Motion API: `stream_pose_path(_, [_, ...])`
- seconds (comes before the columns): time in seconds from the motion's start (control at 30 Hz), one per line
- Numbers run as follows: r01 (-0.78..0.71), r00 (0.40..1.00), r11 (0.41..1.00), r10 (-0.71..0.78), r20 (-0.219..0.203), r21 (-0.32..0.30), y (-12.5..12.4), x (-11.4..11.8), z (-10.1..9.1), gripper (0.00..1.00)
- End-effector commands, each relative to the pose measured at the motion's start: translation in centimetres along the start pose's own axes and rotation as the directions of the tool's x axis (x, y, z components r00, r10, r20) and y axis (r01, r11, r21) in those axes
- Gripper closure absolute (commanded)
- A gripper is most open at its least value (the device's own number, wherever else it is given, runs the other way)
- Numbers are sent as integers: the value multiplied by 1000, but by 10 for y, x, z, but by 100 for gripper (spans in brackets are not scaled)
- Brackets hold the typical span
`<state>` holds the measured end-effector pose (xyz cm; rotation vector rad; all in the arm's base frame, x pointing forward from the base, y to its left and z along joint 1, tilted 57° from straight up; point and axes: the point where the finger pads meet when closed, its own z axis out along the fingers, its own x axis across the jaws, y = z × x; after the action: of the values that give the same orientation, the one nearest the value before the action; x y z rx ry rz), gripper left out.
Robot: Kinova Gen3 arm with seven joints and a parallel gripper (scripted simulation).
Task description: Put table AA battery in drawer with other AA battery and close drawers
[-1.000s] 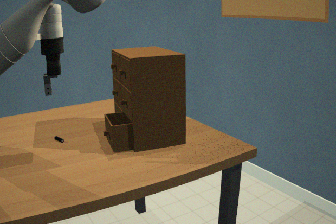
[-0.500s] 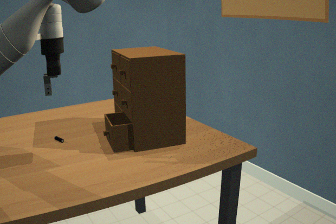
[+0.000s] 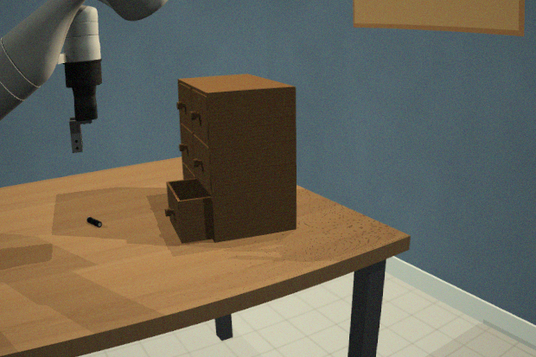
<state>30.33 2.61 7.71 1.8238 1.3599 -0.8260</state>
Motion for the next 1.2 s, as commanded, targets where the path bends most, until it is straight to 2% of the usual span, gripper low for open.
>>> stream_pose_path(0.0, [0,1000,1000,0,-1,-1,0,0,-1,33])
stream_pose_path(0.07, [0,1000,1000,0,-1,-1,0,0,-1,33])
stream_pose_path(0.1, [0,1000,1000,0,-1,-1,0,0,-1,0])
stream_pose_path(1.17, [0,1000,1000,0,-1,-1,0,0,-1,0])
